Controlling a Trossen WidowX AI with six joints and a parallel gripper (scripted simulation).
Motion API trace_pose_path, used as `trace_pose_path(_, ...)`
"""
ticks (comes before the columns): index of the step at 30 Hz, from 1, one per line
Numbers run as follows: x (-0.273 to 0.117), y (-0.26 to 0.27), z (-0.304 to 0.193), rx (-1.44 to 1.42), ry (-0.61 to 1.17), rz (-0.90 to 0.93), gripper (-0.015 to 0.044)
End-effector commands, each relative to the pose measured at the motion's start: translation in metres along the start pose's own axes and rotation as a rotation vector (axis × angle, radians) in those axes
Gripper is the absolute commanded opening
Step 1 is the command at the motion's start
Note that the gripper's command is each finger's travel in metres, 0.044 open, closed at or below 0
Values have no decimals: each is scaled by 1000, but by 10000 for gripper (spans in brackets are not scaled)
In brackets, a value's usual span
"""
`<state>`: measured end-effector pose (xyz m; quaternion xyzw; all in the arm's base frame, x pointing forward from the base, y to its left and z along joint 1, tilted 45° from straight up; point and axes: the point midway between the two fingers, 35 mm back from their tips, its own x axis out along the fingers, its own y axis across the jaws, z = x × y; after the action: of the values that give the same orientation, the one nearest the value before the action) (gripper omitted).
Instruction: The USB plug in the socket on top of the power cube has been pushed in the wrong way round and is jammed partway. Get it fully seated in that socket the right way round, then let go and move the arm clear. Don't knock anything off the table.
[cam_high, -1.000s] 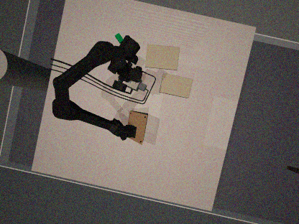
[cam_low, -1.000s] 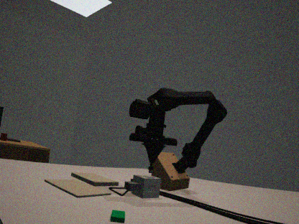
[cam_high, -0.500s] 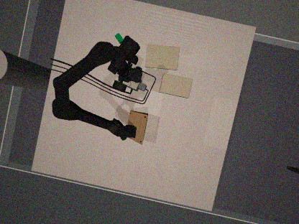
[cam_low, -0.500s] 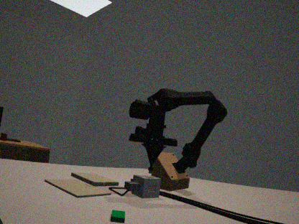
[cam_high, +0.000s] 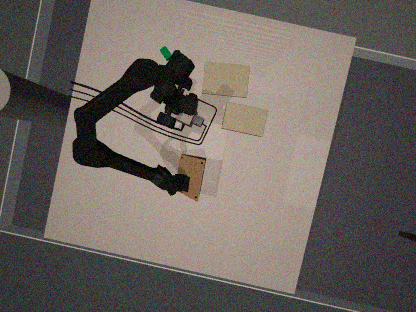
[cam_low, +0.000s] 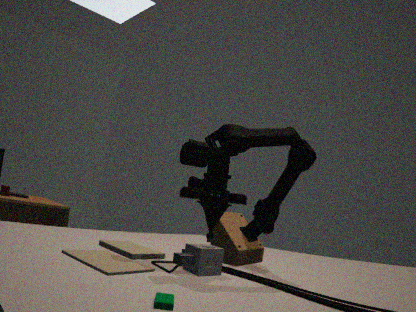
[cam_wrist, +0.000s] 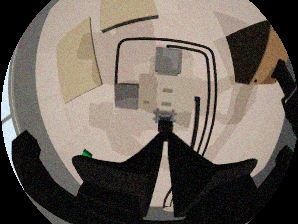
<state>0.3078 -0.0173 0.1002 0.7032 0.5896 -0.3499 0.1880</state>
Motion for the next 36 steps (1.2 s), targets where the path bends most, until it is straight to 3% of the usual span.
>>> trace_pose_path(1, 1, 0, -1, 5, 4, 2, 0)
trace_pose_path(36, 5, 0, -1, 20, 4, 2, 0)
